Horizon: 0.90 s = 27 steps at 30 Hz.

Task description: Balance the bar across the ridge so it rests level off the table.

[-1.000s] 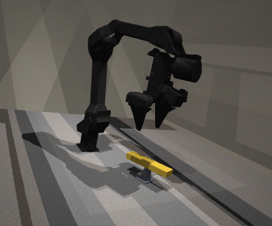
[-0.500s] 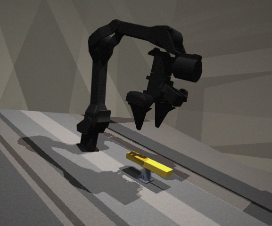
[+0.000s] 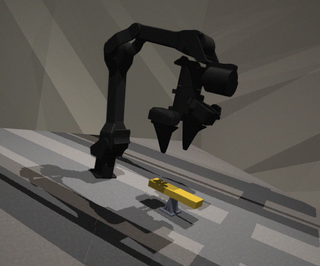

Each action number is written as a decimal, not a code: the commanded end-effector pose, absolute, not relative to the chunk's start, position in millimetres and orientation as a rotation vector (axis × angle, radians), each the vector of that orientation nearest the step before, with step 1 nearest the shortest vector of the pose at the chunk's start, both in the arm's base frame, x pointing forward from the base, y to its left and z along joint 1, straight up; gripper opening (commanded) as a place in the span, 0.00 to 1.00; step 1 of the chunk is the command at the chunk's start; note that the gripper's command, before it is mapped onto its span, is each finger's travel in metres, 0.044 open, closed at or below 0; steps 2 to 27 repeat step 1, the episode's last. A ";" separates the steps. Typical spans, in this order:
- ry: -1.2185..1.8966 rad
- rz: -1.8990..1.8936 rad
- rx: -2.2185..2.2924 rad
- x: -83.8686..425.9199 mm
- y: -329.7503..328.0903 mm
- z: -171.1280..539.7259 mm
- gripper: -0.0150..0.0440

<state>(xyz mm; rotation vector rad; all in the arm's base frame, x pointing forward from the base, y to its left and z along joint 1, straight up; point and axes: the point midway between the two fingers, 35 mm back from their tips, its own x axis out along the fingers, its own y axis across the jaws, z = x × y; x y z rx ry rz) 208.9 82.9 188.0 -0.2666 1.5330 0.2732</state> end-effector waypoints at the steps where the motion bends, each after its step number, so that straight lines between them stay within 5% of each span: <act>1: 1.533 0.274 -0.266 208.7 82.9 188.5 1.00; 27: 1.533 0.274 -0.266 208.7 82.9 188.5 1.00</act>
